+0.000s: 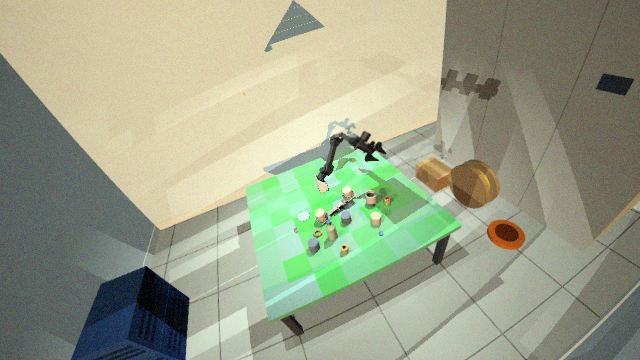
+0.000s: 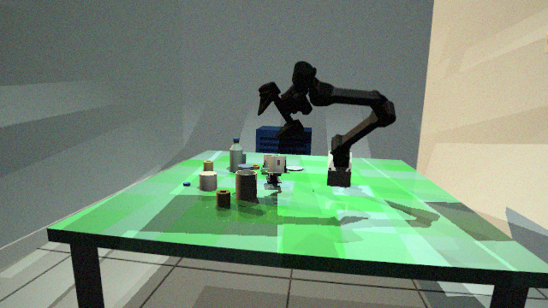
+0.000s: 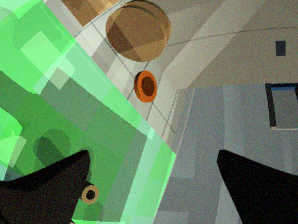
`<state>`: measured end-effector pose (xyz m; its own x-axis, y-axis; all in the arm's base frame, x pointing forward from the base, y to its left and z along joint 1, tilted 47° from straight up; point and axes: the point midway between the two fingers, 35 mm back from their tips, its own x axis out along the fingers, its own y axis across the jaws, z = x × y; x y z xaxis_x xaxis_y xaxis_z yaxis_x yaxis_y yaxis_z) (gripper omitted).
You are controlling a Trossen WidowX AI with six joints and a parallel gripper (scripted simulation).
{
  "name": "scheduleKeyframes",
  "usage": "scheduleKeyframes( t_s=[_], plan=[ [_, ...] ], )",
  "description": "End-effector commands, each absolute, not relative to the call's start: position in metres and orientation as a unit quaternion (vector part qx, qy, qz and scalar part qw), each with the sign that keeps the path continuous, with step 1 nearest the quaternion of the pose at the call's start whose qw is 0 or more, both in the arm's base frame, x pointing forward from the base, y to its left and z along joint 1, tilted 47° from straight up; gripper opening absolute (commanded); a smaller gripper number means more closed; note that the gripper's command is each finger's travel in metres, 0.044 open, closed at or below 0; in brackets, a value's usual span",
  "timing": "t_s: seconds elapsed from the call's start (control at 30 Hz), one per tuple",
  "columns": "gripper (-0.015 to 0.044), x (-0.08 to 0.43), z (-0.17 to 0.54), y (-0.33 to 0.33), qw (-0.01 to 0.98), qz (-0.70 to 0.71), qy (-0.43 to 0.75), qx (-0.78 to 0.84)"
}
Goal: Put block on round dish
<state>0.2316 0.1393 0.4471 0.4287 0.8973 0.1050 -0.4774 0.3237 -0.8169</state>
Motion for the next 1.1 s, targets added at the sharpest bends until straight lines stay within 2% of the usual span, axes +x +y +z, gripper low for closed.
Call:
scheduleKeyframes(
  t_s=[0.0, 0.5, 0.8, 1.07],
  plan=[
    [0.044, 0.263, 0.419, 0.123, 0.788, 0.445, -0.227, -0.36],
    [0.044, 0.328, 0.306, 0.026, 0.868, 0.384, -0.006, -0.315],
    [0.044, 0.33, 0.249, -0.025, 0.891, 0.356, 0.097, -0.266],
    [0.044, 0.311, 0.192, -0.068, 0.905, 0.338, 0.194, -0.171]
  ],
)
